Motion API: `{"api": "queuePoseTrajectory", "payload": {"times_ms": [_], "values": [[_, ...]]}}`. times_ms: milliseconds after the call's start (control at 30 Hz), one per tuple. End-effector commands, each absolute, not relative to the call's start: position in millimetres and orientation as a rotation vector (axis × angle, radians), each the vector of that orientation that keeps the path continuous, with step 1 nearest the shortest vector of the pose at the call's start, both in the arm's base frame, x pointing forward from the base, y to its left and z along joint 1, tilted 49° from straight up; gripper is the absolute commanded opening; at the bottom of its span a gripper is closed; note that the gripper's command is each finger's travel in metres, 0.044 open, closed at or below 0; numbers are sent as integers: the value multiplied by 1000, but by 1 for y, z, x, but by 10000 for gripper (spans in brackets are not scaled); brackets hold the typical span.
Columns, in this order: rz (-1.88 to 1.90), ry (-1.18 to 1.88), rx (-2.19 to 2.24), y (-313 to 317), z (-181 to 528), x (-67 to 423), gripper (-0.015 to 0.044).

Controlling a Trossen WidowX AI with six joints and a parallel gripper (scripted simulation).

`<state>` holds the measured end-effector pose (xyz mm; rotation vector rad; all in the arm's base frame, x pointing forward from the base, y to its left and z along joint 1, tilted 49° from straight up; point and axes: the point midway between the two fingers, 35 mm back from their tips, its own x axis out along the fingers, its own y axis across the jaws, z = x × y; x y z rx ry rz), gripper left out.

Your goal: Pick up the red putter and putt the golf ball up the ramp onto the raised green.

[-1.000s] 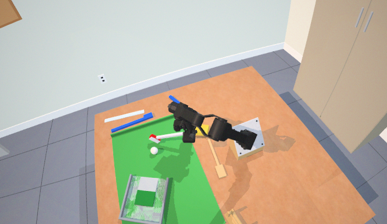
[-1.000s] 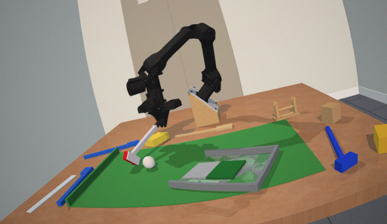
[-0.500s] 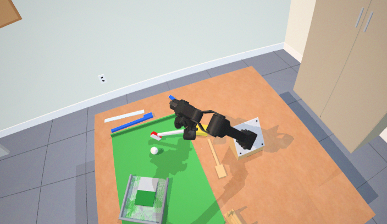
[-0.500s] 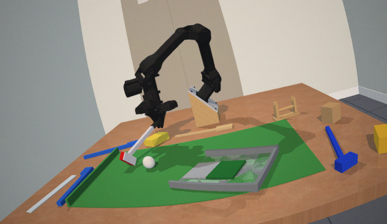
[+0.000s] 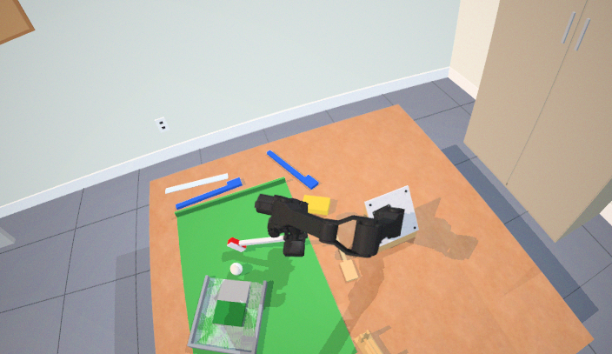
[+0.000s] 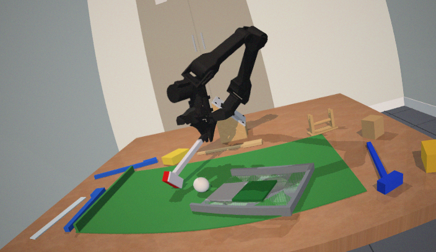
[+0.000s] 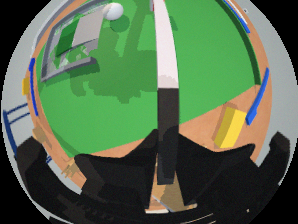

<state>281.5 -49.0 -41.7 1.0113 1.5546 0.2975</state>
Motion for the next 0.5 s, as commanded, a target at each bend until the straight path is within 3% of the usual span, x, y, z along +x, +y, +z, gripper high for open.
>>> {"api": "queuePoseTrajectory", "payload": {"times_ms": [0,467], "values": [[291,1563,1035,-45,-37,280,0],[289,1564,1034,-88,1,275,0]]}}
